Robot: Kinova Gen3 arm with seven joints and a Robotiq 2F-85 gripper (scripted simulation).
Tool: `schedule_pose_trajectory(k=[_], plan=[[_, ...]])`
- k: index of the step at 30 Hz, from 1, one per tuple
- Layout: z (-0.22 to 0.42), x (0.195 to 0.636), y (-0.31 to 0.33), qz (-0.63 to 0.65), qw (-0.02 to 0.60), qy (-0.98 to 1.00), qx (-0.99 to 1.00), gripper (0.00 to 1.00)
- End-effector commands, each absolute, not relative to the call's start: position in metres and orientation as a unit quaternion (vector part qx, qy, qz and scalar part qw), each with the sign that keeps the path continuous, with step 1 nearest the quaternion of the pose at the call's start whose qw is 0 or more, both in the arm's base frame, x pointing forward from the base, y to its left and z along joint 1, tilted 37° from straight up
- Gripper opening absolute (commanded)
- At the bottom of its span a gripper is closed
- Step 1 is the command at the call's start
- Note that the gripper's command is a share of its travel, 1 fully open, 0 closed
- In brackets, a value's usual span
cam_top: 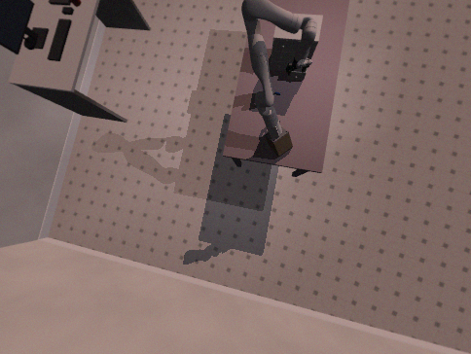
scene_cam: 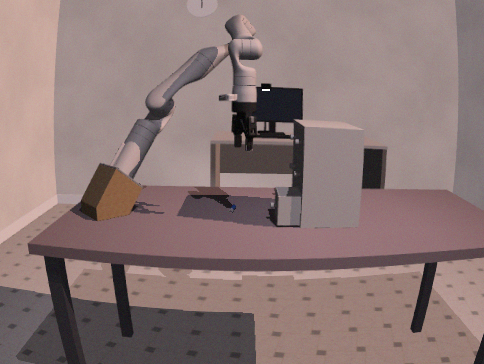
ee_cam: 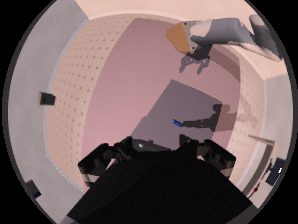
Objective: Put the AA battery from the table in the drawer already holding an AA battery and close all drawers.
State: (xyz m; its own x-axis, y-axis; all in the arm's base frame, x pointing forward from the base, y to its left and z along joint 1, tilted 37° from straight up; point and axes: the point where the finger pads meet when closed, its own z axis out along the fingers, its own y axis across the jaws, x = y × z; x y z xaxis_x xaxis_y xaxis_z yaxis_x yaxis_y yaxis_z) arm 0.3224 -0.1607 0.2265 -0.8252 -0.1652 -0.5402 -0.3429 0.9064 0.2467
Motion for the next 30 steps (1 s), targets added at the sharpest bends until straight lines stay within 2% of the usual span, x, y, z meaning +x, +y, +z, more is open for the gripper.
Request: schedule_pose_trajectory(k=[1, 30], plan=[[0.227, 0.323, -0.161, 0.166, 0.265, 0.939, -0.142, 1.00], [0.220, 0.346, -0.157, 0.098, 0.293, 0.886, -0.344, 1.00]])
